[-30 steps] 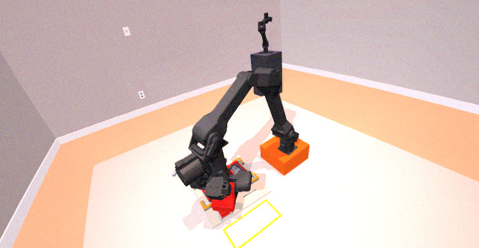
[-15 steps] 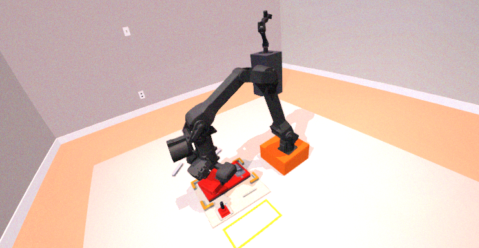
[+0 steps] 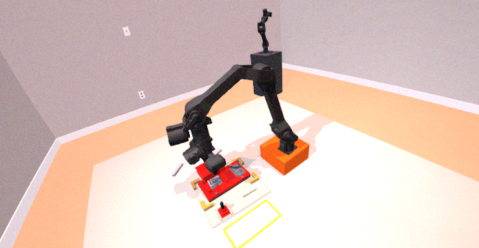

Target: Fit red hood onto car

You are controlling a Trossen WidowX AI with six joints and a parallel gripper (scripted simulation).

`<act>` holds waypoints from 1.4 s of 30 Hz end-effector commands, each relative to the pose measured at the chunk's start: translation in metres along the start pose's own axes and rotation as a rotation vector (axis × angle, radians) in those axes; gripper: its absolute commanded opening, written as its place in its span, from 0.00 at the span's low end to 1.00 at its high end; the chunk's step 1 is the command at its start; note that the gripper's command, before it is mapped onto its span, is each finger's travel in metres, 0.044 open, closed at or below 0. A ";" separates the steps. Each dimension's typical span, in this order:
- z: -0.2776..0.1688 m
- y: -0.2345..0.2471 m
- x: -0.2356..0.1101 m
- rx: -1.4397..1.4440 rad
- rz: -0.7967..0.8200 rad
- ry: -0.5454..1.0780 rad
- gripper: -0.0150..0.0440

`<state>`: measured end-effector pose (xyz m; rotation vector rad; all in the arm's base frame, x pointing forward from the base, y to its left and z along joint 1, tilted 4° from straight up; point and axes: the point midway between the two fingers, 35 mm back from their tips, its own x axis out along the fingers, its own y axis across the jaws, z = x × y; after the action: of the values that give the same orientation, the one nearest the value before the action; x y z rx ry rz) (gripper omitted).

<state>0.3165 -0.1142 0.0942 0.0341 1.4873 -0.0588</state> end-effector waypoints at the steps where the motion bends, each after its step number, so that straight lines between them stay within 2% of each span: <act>1: 0.000 0.000 0.003 0.016 0.003 -0.003 0.25; 13: -0.003 0.000 0.049 0.016 0.003 -0.003 0.25; 42: -0.003 0.000 0.050 0.016 0.003 -0.003 0.25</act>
<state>0.3175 -0.1150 0.0446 0.0432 1.4867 -0.0652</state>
